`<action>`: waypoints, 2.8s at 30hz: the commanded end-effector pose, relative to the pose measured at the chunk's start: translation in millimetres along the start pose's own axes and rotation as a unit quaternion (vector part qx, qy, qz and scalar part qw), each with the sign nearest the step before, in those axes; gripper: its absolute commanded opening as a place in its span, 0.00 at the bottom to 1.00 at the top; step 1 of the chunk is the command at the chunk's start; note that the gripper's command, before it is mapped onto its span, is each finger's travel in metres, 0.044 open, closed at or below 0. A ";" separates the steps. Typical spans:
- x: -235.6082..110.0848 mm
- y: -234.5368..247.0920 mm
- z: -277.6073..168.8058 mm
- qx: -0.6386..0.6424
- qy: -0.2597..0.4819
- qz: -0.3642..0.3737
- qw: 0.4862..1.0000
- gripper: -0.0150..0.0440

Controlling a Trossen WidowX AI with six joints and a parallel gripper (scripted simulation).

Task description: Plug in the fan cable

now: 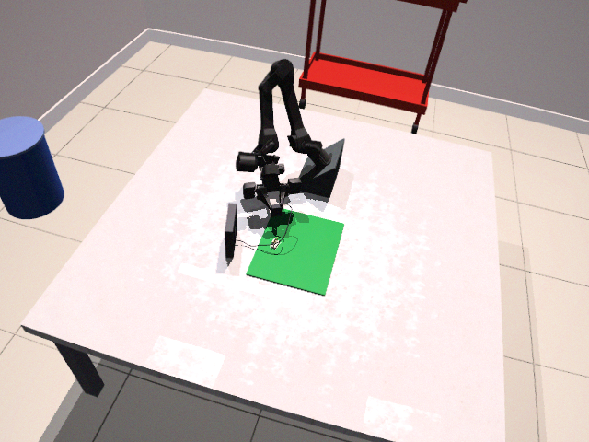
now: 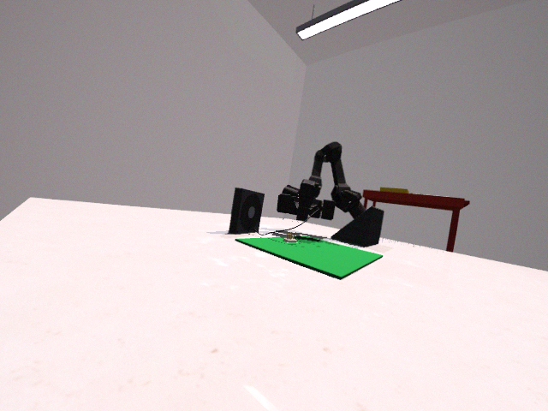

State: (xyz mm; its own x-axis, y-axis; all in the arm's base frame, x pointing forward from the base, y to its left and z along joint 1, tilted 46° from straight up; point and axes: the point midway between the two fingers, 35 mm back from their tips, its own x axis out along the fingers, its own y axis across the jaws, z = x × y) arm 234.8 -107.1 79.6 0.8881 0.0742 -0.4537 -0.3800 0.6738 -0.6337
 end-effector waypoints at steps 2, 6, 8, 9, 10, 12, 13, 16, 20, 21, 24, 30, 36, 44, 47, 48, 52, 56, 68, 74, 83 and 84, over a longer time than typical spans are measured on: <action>0.9 1.4 -4.1 -0.001 -0.001 0.002 1.000 0.25; 1.5 1.4 -7.5 -0.001 -0.001 0.002 1.000 0.25; 1.8 1.5 -9.1 -0.001 -0.001 0.002 1.000 0.25; 2.0 1.5 -10.0 -0.001 -0.001 0.002 1.000 0.25; 2.1 1.5 -10.8 -0.001 -0.001 0.002 1.000 0.25; 2.5 1.5 -12.5 -0.001 -0.001 0.002 1.000 0.25; 2.6 1.5 -13.4 -0.001 -0.001 0.002 1.000 0.25; 3.1 1.6 -15.9 -0.001 -0.001 0.002 1.000 0.25; 3.7 1.6 -19.4 -0.001 -0.001 0.002 1.000 0.25; 3.9 1.6 -20.2 -0.001 -0.001 0.002 1.000 0.25; 4.4 1.6 -22.9 -0.001 -0.001 0.002 1.000 0.25; 5.4 1.7 -28.1 -0.001 -0.001 0.002 1.000 0.25; 6.3 1.7 -33.3 -0.001 -0.001 0.002 1.000 0.25; 7.6 1.8 -40.3 0.000 -0.001 0.002 1.000 0.25; 8.1 1.8 -42.9 0.000 -0.001 0.002 1.000 0.25; 8.3 1.8 -43.7 0.000 -0.001 0.002 1.000 0.25; 8.9 1.8 -47.1 0.000 -0.001 0.002 1.000 0.25; 9.5 1.9 -50.5 0.000 0.000 0.002 1.000 0.25; 9.3 3.8 -49.9 0.003 0.001 0.004 1.000 0.25; 9.3 3.8 -49.9 0.003 0.001 0.004 1.000 0.25; 9.3 3.8 -49.9 0.003 0.001 0.004 1.000 0.25; 9.3 3.8 -49.9 0.003 0.001 0.004 1.000 0.25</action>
State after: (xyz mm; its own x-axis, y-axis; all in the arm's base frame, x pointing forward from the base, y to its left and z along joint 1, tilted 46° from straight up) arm 228.8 -140.7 41.8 0.8849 0.0776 -0.4593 -0.3852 0.6764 -0.6277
